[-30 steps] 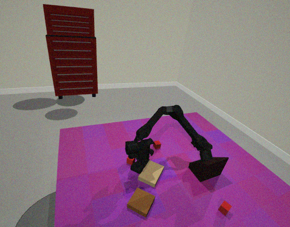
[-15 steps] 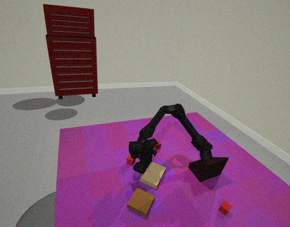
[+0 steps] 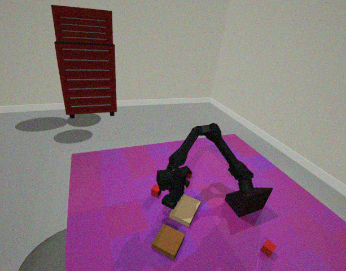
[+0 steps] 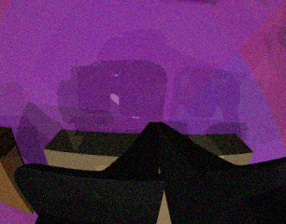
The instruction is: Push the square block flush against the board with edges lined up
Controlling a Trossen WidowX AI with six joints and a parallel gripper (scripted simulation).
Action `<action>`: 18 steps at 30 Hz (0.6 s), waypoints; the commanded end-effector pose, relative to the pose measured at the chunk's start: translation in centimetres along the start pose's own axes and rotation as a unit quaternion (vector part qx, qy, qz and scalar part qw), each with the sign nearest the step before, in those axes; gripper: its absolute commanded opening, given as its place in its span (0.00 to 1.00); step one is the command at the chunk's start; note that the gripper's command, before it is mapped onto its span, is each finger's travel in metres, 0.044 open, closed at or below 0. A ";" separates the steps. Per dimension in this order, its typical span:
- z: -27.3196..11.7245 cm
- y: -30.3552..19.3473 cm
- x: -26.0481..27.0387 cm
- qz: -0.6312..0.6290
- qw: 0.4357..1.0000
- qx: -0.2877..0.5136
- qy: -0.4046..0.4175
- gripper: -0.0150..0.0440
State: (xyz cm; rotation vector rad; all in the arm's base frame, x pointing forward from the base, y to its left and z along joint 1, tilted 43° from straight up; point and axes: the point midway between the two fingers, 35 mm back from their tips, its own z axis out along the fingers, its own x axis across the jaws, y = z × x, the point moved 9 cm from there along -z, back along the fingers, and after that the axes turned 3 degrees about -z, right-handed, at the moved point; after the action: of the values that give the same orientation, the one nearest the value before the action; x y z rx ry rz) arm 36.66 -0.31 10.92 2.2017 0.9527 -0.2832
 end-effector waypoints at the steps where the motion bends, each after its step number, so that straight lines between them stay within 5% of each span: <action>1: 0.6 -0.3 -0.1 -0.006 1.000 0.013 -0.005 0.25; 18: 0.7 2.5 0.0 -0.005 1.000 0.013 -0.005 0.25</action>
State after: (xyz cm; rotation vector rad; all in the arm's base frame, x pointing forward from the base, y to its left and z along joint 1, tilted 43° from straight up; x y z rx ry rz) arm 38.10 -1.64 11.53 2.2135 0.9547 -0.3101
